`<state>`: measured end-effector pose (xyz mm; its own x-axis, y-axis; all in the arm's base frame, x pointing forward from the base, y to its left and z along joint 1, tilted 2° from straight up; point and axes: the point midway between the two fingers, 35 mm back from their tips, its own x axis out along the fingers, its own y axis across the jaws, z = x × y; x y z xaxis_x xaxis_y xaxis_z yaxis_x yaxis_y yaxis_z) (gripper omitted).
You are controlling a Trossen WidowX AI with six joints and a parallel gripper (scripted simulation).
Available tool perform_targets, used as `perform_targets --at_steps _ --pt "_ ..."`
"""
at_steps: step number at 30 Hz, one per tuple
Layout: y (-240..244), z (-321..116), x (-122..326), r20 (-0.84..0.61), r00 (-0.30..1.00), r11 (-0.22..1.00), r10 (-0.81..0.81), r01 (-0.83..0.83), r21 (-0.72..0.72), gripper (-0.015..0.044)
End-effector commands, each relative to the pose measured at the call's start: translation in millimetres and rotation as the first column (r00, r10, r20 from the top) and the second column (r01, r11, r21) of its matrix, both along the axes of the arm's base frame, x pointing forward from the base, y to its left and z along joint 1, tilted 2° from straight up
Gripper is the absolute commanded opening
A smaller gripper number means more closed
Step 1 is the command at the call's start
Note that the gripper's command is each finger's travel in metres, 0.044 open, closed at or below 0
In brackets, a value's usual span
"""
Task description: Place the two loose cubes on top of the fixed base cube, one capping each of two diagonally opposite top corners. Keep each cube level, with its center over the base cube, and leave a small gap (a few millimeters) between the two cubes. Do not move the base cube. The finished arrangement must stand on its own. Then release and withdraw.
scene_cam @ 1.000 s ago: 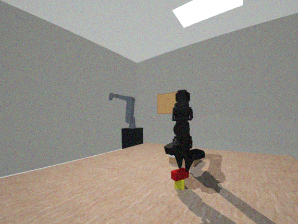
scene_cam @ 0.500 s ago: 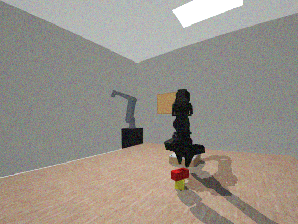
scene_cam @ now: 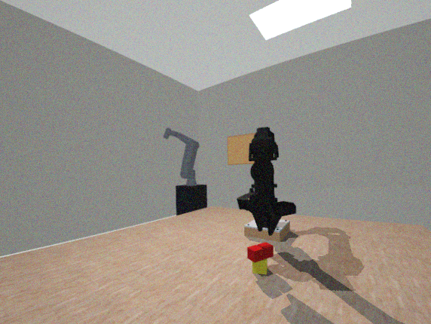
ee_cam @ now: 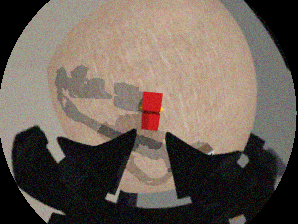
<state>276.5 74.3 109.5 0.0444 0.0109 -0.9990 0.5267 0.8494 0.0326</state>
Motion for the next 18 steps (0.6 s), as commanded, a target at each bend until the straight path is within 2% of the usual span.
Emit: perform_targets --at_steps 1,12,15,18 --pt "0 8 1 0.009 1.0 1.0 -0.001 0.001 0.003 0.0205" --pt "0 17 1 0.009 1.0 1.0 -0.001 0.001 0.003 0.0205" --pt "2 15 -1 0.003 1.0 1.0 0.0 0.0 0.001 0.0284" --pt "33 17 -3 0.002 1.0 1.0 0.0 0.0 0.004 0.0362"
